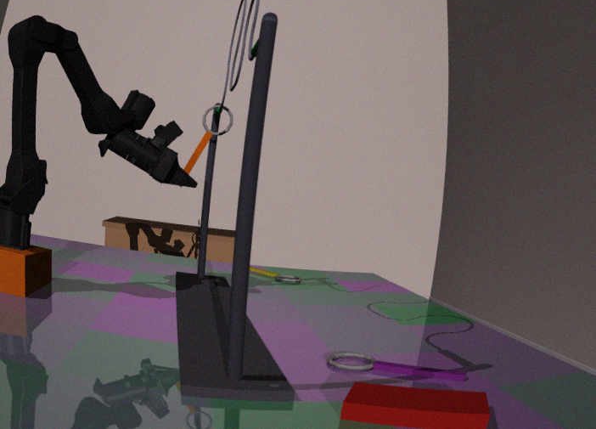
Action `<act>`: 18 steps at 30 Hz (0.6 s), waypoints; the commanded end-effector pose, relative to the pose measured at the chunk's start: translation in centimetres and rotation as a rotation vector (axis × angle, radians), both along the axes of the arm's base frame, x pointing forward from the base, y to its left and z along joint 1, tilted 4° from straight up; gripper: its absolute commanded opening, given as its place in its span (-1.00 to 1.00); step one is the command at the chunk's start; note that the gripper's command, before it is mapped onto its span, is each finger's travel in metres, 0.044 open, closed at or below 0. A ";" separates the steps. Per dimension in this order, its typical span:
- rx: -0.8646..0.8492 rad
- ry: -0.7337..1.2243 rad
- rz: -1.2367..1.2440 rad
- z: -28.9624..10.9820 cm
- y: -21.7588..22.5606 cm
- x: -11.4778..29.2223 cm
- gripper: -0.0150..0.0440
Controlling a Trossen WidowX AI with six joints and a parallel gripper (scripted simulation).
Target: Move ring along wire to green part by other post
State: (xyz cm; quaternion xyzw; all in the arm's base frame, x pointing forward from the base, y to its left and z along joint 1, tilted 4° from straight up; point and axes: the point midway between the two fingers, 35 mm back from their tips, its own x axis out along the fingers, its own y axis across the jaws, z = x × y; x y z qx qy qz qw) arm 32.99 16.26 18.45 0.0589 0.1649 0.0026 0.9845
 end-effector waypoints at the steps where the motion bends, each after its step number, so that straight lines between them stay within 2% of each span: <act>1: 0.001 0.002 -0.007 -0.2 -0.1 0.0 -1.00; 13: 0.001 0.002 -0.007 -0.2 -0.1 0.0 -1.00; 18: -0.001 0.001 0.000 -0.1 0.0 0.0 -0.56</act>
